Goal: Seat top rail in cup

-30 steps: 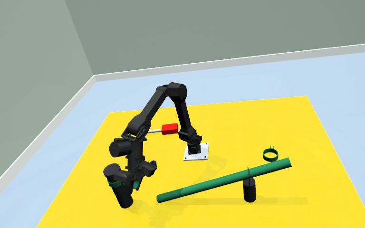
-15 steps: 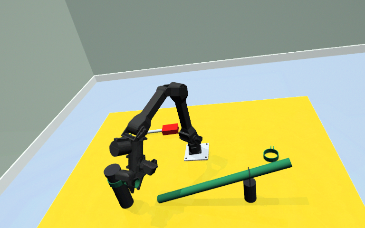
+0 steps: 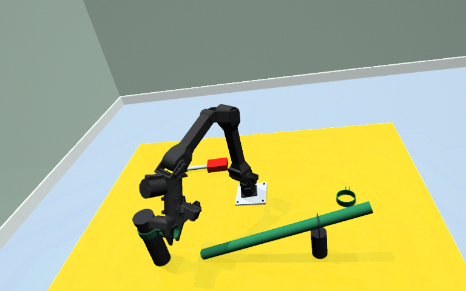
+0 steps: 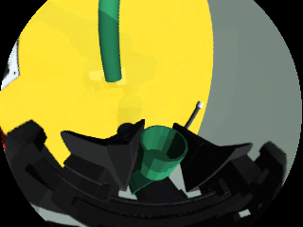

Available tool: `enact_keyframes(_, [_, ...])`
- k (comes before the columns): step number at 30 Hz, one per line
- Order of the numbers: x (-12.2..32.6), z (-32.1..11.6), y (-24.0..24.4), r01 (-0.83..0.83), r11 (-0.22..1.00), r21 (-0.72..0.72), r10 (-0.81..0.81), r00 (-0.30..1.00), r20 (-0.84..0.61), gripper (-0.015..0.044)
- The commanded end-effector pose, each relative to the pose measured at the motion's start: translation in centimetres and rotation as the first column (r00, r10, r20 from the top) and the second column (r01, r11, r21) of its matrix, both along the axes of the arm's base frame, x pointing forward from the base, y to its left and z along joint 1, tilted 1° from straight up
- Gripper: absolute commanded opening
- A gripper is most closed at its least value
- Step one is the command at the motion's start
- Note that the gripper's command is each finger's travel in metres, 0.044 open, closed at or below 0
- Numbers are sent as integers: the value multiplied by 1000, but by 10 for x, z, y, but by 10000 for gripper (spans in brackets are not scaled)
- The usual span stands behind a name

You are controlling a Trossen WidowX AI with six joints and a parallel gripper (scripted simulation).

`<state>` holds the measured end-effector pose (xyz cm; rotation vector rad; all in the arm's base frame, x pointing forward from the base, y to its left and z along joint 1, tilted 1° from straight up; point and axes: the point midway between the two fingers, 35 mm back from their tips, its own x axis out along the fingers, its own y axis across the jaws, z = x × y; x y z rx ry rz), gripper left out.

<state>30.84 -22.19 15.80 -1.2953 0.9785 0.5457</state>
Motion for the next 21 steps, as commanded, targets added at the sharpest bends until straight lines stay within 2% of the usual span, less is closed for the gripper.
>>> enact_keyframes(1, [-4, -2, 0, -15, 1000, 3, 15, 1000, -8, 0])
enact_keyframes(21, [-12, -3, 2, -104, 995, 0, 104, 994, -12, 0])
